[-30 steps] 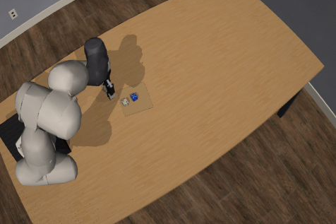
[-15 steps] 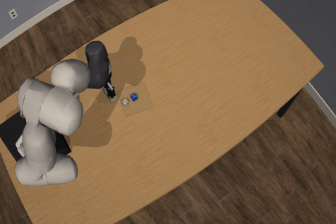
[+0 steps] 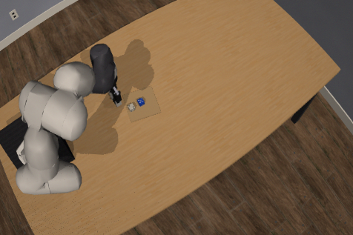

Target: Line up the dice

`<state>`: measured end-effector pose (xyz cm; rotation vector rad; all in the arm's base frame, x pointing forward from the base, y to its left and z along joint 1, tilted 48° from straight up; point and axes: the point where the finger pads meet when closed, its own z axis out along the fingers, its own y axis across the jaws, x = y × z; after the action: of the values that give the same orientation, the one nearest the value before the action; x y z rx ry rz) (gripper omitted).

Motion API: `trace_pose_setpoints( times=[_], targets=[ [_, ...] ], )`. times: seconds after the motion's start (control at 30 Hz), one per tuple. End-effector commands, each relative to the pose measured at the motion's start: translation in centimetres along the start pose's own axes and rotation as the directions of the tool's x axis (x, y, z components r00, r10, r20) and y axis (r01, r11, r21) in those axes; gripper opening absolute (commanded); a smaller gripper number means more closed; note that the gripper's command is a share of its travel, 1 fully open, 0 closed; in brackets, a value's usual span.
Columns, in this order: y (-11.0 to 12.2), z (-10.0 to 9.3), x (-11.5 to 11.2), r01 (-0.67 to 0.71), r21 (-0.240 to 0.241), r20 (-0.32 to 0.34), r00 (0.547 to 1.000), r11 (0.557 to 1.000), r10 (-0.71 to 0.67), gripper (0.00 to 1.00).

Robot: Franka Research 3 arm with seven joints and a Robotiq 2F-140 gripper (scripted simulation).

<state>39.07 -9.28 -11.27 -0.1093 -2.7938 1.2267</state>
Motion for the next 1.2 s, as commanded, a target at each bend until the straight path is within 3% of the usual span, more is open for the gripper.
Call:
trace_pose_setpoints(
  times=[0.0,0.9,0.93,1.17],
  targets=[
    [0.11,0.06,-0.06,-0.006,-0.002,0.001,1.0,1.0,0.006,0.25],
    [0.11,0.06,-0.06,-0.006,-0.002,0.001,1.0,1.0,0.006,0.25],
    [0.11,0.06,-0.06,-0.006,-0.002,0.001,1.0,1.0,0.006,0.13],
    [0.11,0.06,-0.06,-0.006,-0.002,0.001,1.0,1.0,0.006,0.13]
  ],
)
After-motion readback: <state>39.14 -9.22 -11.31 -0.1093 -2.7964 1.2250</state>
